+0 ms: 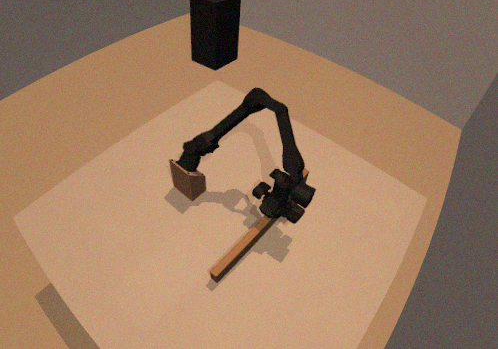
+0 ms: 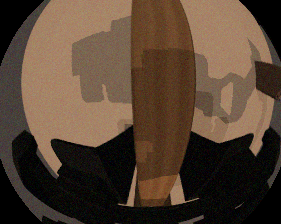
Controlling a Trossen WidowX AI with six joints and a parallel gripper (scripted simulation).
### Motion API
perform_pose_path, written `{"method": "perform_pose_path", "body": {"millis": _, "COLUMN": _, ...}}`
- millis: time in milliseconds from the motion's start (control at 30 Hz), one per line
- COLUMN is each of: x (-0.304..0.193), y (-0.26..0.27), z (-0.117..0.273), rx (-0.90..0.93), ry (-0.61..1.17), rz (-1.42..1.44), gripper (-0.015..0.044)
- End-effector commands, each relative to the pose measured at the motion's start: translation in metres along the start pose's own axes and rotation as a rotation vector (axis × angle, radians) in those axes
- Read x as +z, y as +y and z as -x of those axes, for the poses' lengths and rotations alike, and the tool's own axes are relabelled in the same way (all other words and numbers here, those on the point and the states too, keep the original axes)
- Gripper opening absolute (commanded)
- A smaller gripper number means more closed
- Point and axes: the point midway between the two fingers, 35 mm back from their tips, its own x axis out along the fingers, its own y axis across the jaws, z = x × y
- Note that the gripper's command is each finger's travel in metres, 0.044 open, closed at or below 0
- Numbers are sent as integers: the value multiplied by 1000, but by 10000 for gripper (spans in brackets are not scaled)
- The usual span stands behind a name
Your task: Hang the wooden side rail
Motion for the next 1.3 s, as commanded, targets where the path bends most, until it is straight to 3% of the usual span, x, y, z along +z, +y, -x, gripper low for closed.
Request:
{"method": "perform_pose_path", "body": {"millis": 0, "x": 1, "y": 1, "z": 1, "rx": 8, "ry": 3, "rz": -1, "gripper": 0}}
{"method": "perform_pose_path", "body": {"millis": 1267, "x": 1, "y": 2, "z": -5, "rx": 8, "ry": 4, "rz": -1, "gripper": 0}}
